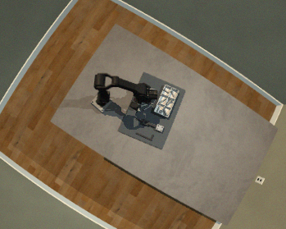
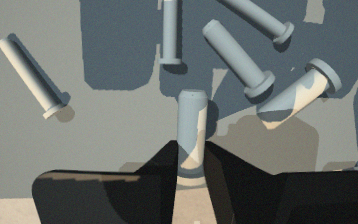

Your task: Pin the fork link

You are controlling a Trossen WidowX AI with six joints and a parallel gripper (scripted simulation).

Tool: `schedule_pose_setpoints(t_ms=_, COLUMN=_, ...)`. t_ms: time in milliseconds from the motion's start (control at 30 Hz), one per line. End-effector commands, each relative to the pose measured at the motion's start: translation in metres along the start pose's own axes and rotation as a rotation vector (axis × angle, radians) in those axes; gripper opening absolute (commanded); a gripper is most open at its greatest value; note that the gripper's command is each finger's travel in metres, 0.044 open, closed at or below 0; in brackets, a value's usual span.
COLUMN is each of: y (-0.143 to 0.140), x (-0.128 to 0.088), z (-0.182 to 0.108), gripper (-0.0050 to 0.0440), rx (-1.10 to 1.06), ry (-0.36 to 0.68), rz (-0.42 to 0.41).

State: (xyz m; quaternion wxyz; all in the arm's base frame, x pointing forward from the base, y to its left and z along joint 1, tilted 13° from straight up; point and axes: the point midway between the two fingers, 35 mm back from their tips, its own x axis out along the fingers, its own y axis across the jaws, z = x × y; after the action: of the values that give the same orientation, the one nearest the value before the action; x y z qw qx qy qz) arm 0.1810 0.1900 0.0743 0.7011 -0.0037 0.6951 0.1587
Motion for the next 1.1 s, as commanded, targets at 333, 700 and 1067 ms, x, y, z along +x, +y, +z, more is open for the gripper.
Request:
schedule_pose_setpoints(t_ms=333, y=0.005, x=-0.021, z=0.006, gripper=-0.0050, rx=-0.006, ry=-0.028, rz=0.017)
schedule_pose_setpoints(t_ms=700, y=0.005, x=-0.031, z=0.006, gripper=-0.0050, rx=-0.007, ry=-0.033, rz=0.019)
schedule_pose_setpoints(t_ms=1067, y=0.005, x=-0.032, z=0.006, gripper=-0.0050, rx=-0.007, ry=-0.032, rz=0.019)
